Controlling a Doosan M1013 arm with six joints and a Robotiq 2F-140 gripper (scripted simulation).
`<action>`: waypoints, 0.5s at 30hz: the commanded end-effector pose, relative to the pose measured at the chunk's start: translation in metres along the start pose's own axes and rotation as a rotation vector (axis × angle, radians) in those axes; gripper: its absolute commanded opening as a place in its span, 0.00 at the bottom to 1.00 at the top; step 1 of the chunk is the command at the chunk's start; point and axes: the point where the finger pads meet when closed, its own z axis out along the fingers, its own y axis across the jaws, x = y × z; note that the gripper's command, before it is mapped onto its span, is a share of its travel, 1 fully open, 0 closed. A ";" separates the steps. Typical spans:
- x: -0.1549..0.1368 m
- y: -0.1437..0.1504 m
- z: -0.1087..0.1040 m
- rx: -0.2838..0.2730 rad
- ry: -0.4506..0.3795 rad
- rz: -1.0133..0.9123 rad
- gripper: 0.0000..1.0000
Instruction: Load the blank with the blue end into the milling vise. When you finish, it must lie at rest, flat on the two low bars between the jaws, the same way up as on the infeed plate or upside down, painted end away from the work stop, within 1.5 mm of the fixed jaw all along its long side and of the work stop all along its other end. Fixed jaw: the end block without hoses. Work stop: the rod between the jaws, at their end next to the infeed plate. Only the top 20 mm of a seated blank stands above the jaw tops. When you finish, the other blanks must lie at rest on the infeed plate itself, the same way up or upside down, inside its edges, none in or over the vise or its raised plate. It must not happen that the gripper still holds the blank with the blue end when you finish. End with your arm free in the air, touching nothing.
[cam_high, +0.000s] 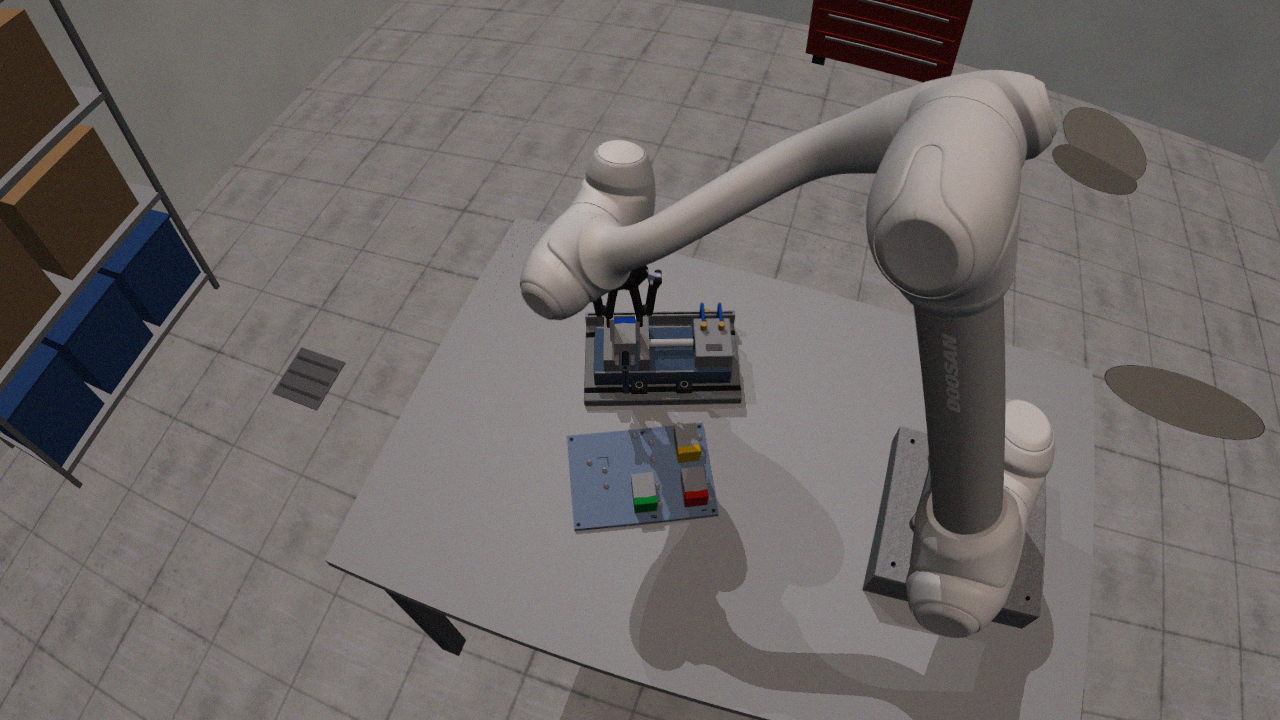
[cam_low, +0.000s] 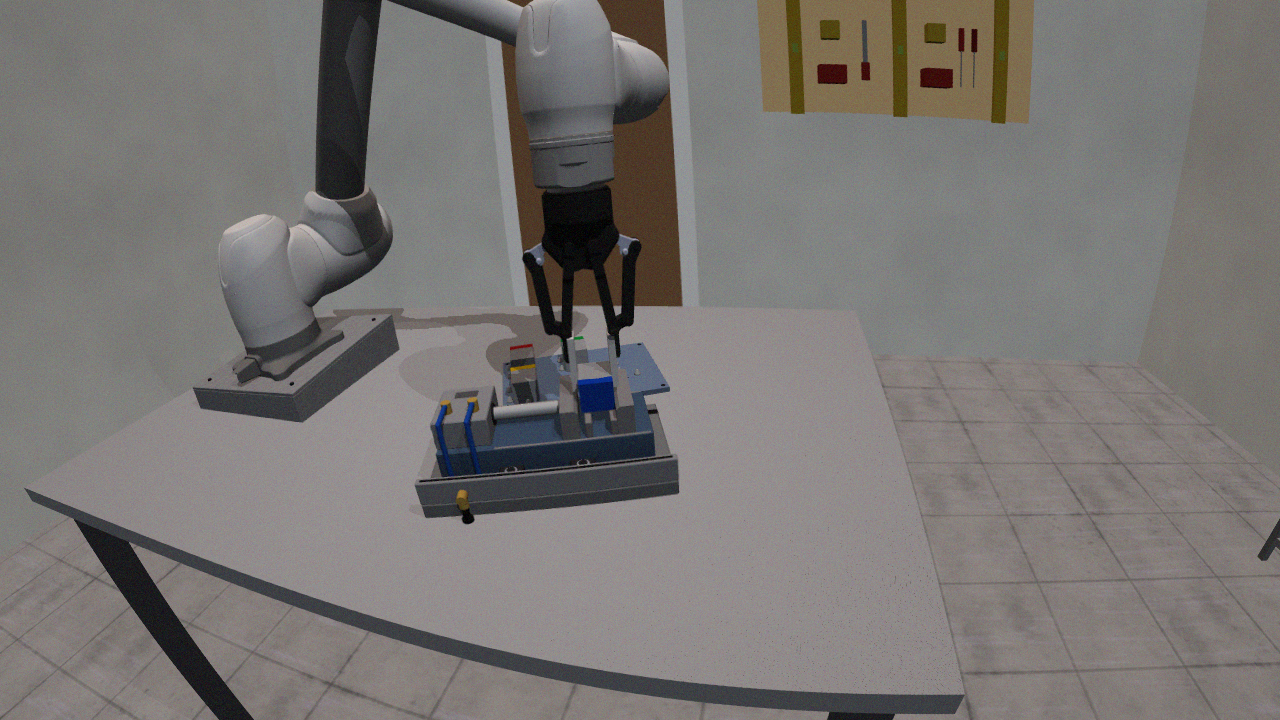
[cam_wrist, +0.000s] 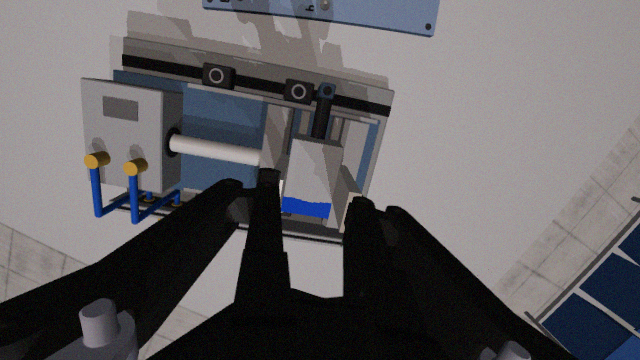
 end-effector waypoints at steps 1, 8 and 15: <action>0.000 0.000 0.000 0.000 0.000 0.000 0.00; 0.000 0.000 0.000 0.000 0.000 0.000 0.00; 0.000 0.000 0.001 0.000 0.000 0.000 0.00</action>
